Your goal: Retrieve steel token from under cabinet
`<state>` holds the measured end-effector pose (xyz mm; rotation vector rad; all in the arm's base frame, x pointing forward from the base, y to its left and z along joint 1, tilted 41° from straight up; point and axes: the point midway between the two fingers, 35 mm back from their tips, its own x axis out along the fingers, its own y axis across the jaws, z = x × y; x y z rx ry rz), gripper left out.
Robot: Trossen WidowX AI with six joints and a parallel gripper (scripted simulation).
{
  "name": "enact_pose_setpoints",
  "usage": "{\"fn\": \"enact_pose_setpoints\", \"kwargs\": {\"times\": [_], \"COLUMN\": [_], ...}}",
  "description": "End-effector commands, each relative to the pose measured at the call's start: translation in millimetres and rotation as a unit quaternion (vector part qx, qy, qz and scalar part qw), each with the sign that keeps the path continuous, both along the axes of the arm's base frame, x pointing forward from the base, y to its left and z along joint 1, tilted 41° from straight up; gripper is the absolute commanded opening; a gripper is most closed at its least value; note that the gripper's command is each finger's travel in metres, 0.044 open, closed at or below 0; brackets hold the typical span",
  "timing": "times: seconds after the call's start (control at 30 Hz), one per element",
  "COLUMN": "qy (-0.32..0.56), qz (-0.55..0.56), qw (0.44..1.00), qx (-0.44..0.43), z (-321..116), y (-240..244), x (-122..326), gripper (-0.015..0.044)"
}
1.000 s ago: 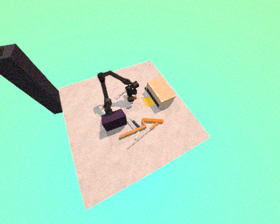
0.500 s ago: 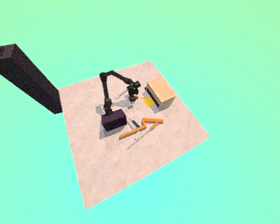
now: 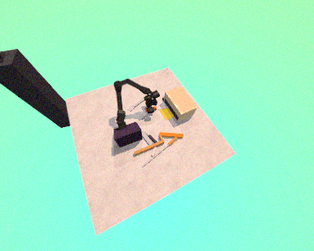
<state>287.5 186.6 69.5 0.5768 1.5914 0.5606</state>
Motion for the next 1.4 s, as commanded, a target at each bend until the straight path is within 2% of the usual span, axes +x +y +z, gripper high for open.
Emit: {"fn": "enact_pose_setpoints", "kwargs": {"times": [0.0, 1.37], "qy": [-0.002, -0.003], "qz": [0.0, 0.0], "qw": [1.0, 1.0], "qx": [0.001, 0.001], "z": [-0.3, -2.8], "y": [0.1, 1.8], "x": [6.7, 50.3], "gripper": [0.0, 0.0]}}
